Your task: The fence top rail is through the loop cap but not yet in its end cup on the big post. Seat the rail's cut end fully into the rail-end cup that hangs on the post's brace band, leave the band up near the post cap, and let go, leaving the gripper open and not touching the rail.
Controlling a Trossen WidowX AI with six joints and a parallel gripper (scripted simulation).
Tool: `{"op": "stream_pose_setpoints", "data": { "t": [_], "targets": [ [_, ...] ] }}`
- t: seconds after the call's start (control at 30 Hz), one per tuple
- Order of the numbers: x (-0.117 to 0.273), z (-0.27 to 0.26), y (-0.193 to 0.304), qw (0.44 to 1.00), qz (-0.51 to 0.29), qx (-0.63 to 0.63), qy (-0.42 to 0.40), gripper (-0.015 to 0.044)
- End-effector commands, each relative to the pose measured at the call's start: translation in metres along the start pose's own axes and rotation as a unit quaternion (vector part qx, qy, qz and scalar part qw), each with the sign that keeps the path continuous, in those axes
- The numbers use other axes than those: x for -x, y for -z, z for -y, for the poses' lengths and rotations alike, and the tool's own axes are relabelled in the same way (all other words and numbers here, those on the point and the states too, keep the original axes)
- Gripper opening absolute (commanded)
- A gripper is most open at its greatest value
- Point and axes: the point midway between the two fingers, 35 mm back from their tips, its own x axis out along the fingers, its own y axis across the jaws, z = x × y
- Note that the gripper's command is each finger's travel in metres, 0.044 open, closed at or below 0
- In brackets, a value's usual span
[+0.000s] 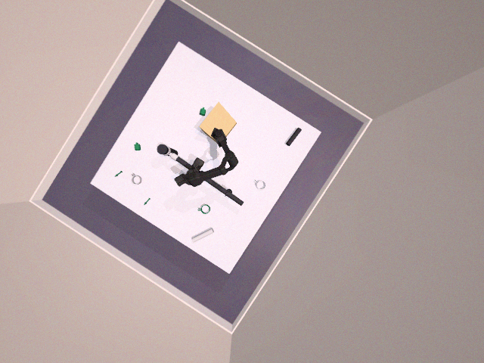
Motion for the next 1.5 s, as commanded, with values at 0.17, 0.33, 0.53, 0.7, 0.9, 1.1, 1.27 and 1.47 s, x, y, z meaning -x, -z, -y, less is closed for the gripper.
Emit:
{"op": "stream_pose_setpoints", "data": {
  "t": [0.17,0.33,0.53,0.7,0.9,1.1,1.27,1.47],
  "targets": [
    [0.009,0.000,0.014,1.000,-0.019,-0.008,0.005,0.0000],
    [0.010,0.000,0.014,1.000,-0.019,-0.008,0.005,0.0000],
    [0.011,0.002,0.015,1.000,-0.019,-0.008,0.005,0.0000],
    [0.012,0.003,0.015,1.000,-0.019,-0.008,0.005,0.0000],
    [0.011,0.004,0.018,1.000,-0.019,-0.008,0.005,0.0000],
    [0.010,0.004,0.022,1.000,-0.019,-0.008,0.005,0.0000],
    [0.009,0.003,0.025,1.000,-0.019,-0.008,0.005,0.0000],
    [0.007,0.002,0.029,1.000,-0.019,-0.008,0.005,0.0000]
  ]
}}
